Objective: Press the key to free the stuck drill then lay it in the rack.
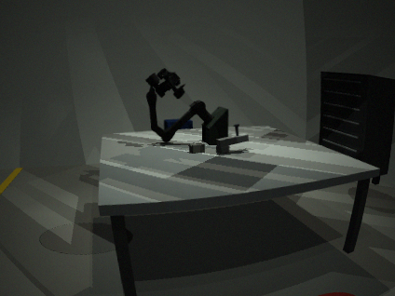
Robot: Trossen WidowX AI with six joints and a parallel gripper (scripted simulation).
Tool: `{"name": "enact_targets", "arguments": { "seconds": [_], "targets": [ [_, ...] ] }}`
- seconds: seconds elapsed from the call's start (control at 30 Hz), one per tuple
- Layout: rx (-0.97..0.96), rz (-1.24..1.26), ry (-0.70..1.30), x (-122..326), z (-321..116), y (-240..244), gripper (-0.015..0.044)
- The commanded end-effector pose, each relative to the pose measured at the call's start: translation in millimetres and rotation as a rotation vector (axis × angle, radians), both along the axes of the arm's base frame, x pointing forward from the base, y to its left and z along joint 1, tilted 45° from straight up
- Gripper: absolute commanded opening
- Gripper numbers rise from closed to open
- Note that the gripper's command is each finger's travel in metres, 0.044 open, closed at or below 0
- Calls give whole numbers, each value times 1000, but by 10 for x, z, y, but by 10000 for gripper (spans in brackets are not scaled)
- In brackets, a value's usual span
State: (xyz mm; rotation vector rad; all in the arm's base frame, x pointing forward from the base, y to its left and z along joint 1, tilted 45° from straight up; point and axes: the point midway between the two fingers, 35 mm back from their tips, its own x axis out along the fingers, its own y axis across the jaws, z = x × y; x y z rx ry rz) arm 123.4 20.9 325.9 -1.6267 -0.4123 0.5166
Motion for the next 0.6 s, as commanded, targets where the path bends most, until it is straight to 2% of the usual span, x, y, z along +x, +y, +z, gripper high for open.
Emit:
{"name": "enact_targets", "arguments": {
  "seconds": [0.0, 0.3, 0.47, 0.57],
  "targets": [
    [0, 0, 0, 0, 0, 0, 374],
    [-20, -3, -2, 0, 0, 29, 137],
    [-243, -36, -15, 32, -35, 348, 6],
    [-426, -57, -11, 93, -119, 600, 0]
  ]
}}
